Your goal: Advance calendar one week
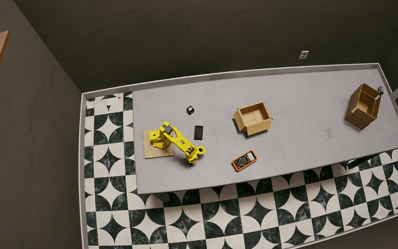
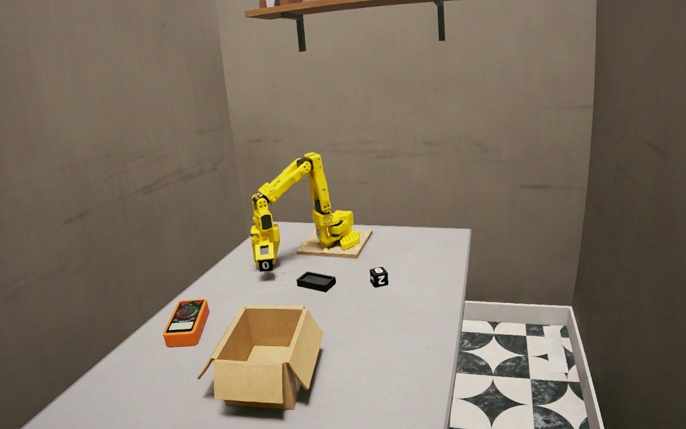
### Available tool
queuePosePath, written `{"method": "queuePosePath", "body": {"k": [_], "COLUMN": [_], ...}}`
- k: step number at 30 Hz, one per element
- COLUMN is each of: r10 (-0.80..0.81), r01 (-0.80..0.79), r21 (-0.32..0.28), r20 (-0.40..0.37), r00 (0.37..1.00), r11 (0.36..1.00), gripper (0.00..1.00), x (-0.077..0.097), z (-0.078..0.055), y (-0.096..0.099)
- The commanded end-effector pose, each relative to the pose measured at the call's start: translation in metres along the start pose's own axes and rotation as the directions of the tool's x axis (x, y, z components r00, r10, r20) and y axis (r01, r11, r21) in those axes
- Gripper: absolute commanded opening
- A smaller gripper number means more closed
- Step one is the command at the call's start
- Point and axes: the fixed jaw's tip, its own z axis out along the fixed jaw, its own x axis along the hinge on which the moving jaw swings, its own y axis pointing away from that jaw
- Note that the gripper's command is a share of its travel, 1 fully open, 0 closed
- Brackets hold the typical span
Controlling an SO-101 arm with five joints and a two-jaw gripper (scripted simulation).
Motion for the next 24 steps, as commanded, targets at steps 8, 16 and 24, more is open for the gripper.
{"method": "queuePosePath", "body": {"k": [8,16,24], "r10": [0.001,0.001,0.001], "r01": [-0.001,-0.001,-0.001], "r21": [-0.016,-0.016,-0.016], "r20": [-0.004,-0.004,-0.004], "r00": [1.0,1.0,1.0], "r11": [1.0,1.0,1.0], "gripper": [0.0,0.0,0.0], "x": [0.002,0.002,0.001], "z": [0.001,0.001,-0.012], "y": [0.001,0.001,0.0]}}
